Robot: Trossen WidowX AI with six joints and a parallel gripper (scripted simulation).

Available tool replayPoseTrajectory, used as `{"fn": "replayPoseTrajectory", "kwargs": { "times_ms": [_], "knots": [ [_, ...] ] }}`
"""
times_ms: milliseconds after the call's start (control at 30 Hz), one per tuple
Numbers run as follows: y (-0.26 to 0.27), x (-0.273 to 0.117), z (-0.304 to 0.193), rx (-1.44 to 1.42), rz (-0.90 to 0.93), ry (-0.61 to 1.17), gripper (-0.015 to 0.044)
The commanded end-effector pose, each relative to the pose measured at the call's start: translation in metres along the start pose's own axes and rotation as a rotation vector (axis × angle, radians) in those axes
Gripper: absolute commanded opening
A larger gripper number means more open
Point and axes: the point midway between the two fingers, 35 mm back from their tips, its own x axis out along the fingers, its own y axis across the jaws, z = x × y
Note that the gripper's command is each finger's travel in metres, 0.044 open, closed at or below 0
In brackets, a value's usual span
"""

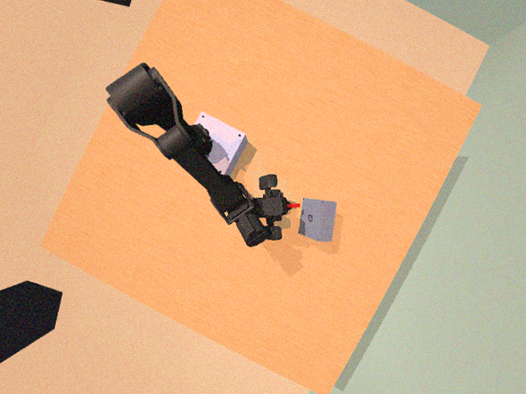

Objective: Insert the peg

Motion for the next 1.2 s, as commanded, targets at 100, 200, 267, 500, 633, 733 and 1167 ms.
{"fn": "replayPoseTrajectory", "kwargs": {
  "times_ms": [100, 200, 267, 500, 633, 733, 1167],
  "knots": [
    [-0.004, -0.007, -0.003, 0.034, -0.019, -0.033, 0.0000],
    [-0.006, -0.009, -0.004, 0.046, -0.028, -0.045, 0.0000],
    [-0.007, -0.011, -0.005, 0.054, -0.034, -0.054, 0.0000],
    [-0.010, -0.018, -0.008, 0.082, -0.054, -0.083, 0.0000],
    [-0.012, -0.022, -0.009, 0.097, -0.066, -0.100, 0.0000],
    [-0.014, -0.025, -0.011, 0.108, -0.074, -0.112, 0.0000],
    [-0.018, -0.028, -0.013, 0.137, -0.097, -0.145, 0.0000]
  ]
}}
